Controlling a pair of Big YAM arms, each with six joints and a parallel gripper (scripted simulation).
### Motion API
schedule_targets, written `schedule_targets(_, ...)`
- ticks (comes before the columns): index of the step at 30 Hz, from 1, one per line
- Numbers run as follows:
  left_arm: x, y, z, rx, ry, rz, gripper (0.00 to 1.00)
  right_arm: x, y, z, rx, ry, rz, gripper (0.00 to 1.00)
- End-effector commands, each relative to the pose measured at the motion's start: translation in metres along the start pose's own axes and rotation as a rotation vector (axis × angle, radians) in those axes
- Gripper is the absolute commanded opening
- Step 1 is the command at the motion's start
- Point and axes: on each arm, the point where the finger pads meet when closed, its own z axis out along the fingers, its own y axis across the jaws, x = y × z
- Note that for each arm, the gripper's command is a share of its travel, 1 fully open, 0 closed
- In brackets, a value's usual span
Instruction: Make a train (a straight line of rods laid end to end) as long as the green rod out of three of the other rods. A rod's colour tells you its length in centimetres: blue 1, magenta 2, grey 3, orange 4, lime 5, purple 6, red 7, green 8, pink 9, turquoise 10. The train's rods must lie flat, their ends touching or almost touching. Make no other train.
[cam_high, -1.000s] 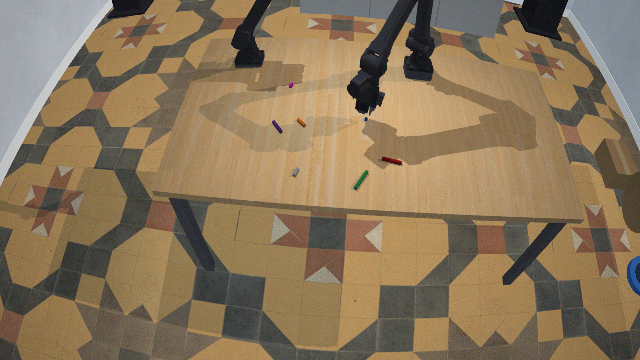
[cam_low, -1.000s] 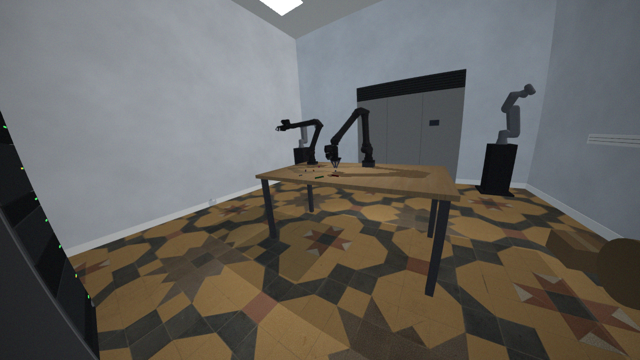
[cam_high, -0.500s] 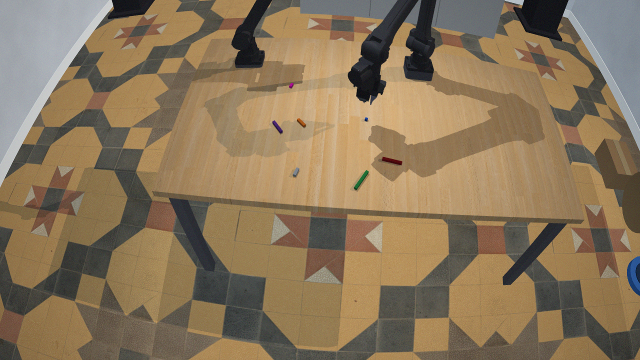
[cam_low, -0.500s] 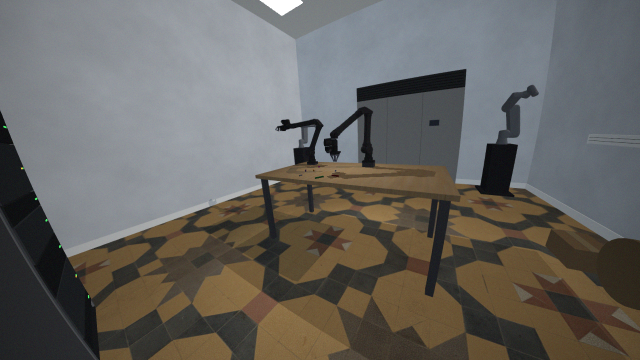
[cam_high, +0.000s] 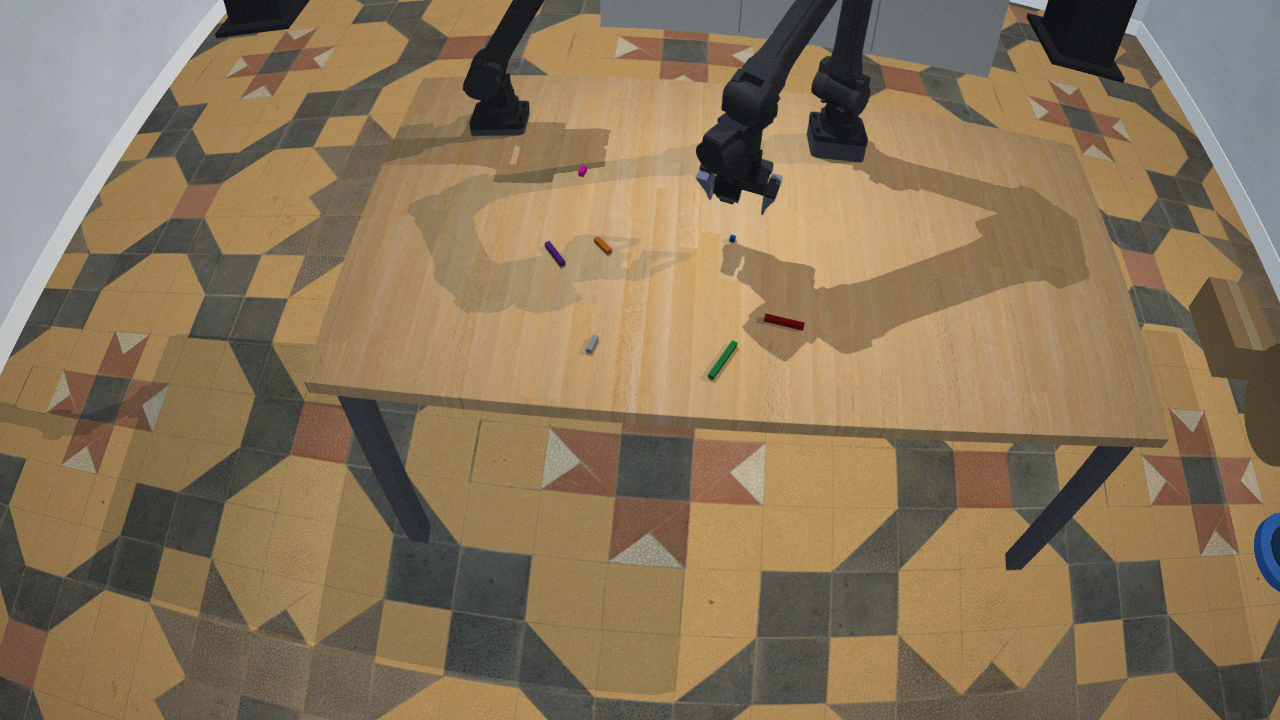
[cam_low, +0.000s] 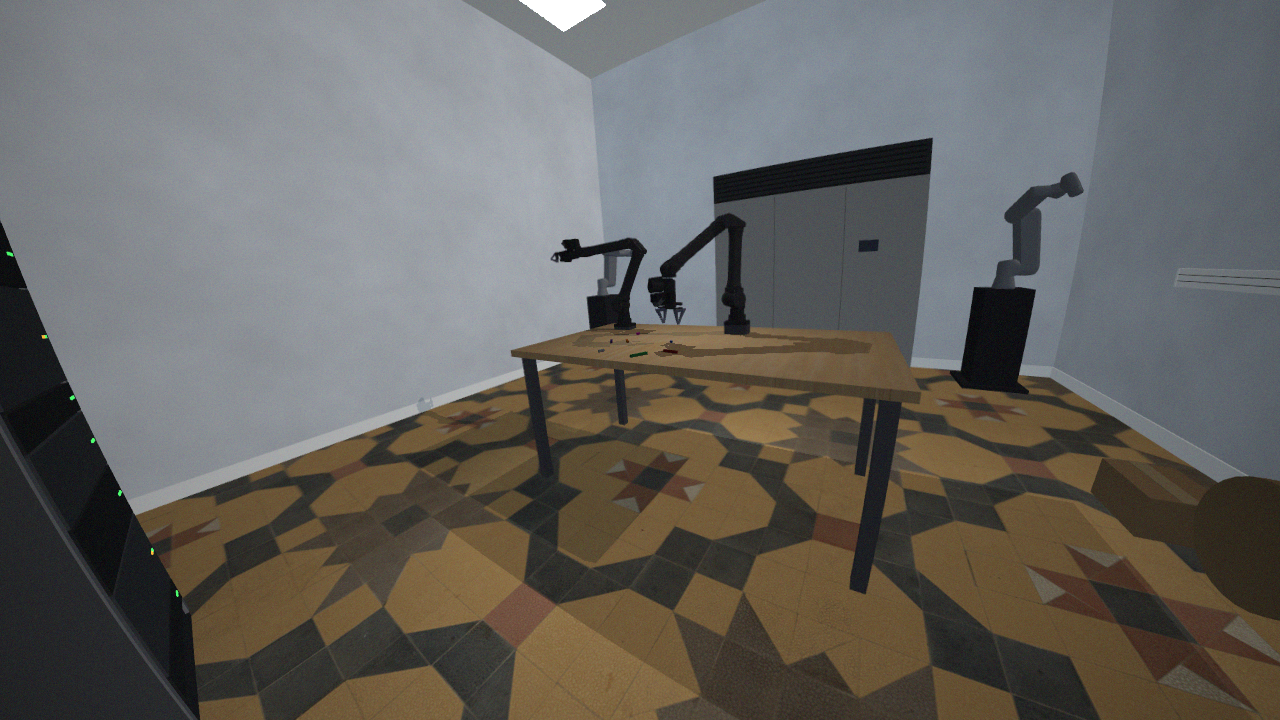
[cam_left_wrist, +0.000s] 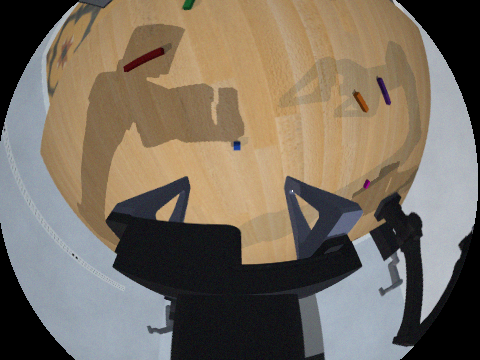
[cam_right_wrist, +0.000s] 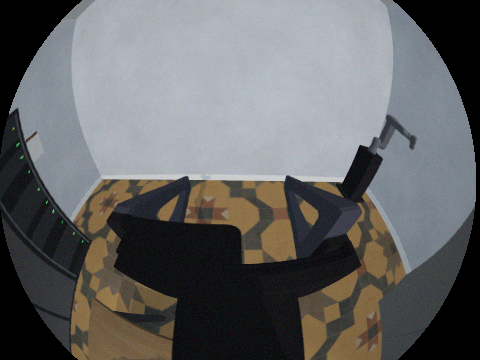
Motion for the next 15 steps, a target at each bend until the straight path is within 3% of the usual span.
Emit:
schedule_targets(1, 0.002, -0.004, 0.001, -0.001, 0.001, 0.002, 1.00, -0.039, -0.006, 0.005, 0.012, -0.070, 0.010, 1.00)
schedule_targets(9, 0.002, -0.005, 0.001, -0.001, 0.001, 0.002, 1.00, -0.039, -0.006, 0.005, 0.012, -0.070, 0.010, 1.00)
schedule_targets(15, -0.029, -0.018, -0.014, 0.009, -0.024, 0.003, 1.00, -0.039, -0.006, 0.005, 0.012, -0.070, 0.010, 1.00)
